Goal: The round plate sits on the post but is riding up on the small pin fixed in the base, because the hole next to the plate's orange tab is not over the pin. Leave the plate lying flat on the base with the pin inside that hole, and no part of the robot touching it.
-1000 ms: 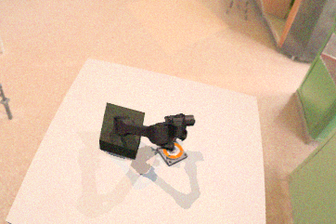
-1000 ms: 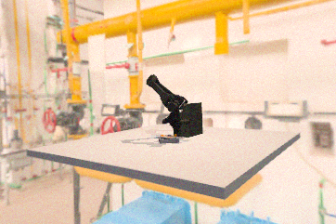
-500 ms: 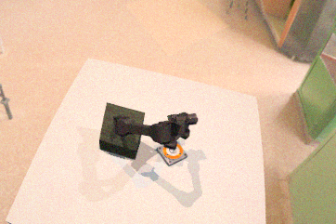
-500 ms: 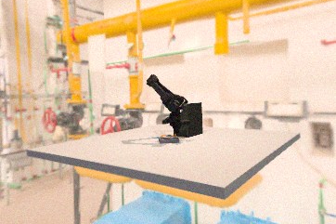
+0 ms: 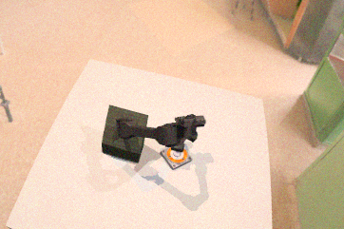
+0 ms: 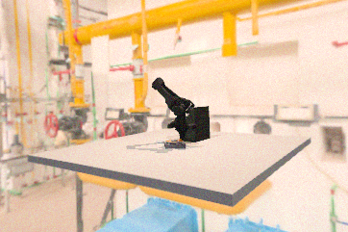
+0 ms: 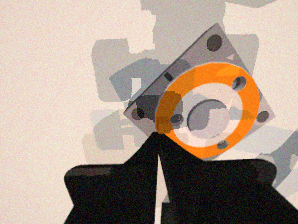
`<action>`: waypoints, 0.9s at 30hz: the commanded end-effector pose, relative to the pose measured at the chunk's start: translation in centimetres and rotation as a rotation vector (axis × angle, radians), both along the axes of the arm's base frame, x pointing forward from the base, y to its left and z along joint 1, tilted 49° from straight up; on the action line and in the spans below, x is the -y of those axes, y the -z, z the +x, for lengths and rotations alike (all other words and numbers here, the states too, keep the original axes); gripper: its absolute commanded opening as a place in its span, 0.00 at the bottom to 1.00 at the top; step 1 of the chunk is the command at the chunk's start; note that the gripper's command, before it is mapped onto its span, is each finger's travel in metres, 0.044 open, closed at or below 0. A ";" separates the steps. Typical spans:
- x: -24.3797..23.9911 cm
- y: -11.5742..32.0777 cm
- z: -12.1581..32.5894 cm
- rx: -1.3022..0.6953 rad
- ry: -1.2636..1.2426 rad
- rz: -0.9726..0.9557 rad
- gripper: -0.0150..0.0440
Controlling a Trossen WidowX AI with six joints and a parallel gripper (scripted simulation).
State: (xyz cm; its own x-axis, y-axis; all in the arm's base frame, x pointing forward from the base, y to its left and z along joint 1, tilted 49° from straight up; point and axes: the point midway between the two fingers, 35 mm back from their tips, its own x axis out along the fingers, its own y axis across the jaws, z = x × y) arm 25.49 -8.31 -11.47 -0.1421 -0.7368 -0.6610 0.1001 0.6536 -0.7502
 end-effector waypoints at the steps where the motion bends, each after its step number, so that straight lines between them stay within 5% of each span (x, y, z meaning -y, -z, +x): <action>1: 0.0 0.0 0.7 0.011 0.003 -0.004 0.25; 27: 0.7 -0.5 3.5 0.012 0.003 -0.004 0.25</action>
State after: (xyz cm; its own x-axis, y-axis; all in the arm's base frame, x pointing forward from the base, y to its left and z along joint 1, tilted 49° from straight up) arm 28.63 -8.81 -11.11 -0.1375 -0.7372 -0.6615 0.1137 0.6517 -0.7499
